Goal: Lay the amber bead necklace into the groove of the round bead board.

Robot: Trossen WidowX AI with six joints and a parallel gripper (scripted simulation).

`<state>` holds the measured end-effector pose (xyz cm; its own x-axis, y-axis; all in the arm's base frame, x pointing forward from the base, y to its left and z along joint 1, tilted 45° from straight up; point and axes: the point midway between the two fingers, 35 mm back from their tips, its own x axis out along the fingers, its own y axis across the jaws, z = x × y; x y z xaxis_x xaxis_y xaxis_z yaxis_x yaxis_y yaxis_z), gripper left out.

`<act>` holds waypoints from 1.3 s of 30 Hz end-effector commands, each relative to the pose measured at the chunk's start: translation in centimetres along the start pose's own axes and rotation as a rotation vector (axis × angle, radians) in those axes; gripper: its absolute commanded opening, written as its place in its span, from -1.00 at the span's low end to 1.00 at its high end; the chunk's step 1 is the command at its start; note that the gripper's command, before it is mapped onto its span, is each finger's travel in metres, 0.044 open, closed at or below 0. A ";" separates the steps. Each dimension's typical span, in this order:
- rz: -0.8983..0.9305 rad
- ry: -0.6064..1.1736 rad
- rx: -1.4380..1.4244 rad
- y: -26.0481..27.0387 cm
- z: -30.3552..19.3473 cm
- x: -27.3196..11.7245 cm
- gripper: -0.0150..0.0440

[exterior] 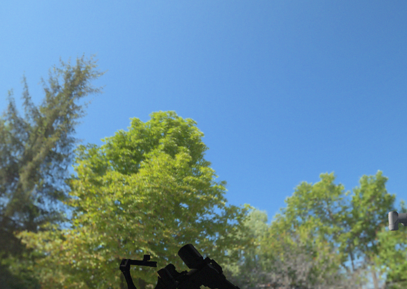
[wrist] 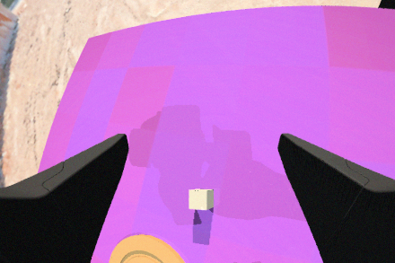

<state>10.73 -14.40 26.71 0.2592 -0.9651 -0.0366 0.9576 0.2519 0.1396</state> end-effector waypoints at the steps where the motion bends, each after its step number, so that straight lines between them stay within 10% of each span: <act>1: 0.001 0.001 -0.002 0.0 0.0 0.0 0.78; 8: 0.049 0.050 -0.124 2.6 -0.5 0.4 0.19; 39: 0.240 0.352 -0.936 17.1 -9.0 2.8 0.19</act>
<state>27.87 -12.30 21.17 0.3469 -0.8542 -0.3873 0.6035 0.5194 -0.6050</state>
